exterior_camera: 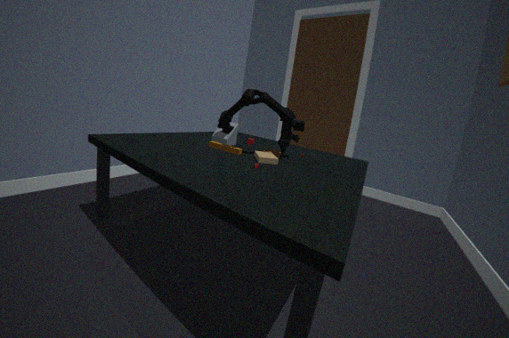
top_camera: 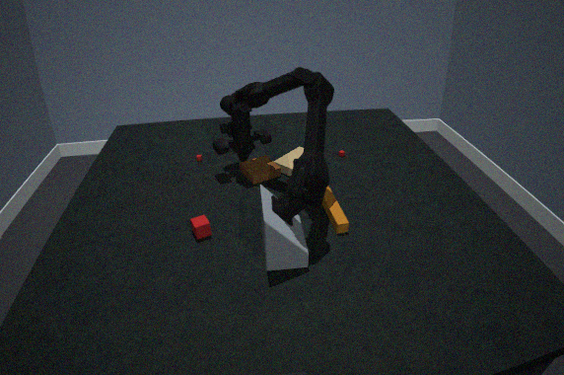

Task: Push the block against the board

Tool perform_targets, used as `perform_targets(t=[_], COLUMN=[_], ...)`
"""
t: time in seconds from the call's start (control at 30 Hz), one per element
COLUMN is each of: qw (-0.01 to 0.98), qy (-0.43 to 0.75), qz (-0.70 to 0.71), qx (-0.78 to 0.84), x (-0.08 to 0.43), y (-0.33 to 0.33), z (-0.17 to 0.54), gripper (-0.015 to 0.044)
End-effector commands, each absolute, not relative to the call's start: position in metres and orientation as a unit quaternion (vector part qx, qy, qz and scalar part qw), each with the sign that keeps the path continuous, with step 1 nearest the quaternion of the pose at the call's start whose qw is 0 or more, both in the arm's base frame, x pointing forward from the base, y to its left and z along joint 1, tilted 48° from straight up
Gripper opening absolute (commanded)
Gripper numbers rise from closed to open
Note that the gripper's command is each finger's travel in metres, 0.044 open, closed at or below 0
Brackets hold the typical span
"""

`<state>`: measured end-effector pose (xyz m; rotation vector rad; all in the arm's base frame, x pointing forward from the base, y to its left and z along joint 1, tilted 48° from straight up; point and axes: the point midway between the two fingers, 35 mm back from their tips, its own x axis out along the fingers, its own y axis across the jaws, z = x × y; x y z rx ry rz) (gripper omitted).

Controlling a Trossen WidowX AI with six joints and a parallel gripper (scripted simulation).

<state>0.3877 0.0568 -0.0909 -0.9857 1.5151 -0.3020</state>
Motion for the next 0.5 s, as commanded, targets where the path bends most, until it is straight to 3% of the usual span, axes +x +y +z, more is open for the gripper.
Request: perform_targets(t=[0.0,0.47], qw=[0.601,0.600], qy=[0.662,0.663], qz=[-0.133,-0.133], qx=[-0.427,-0.427], x=[0.378,0.362], y=[0.050,0.044], z=[-0.092,-0.088], gripper=[0.0000,0.0000])
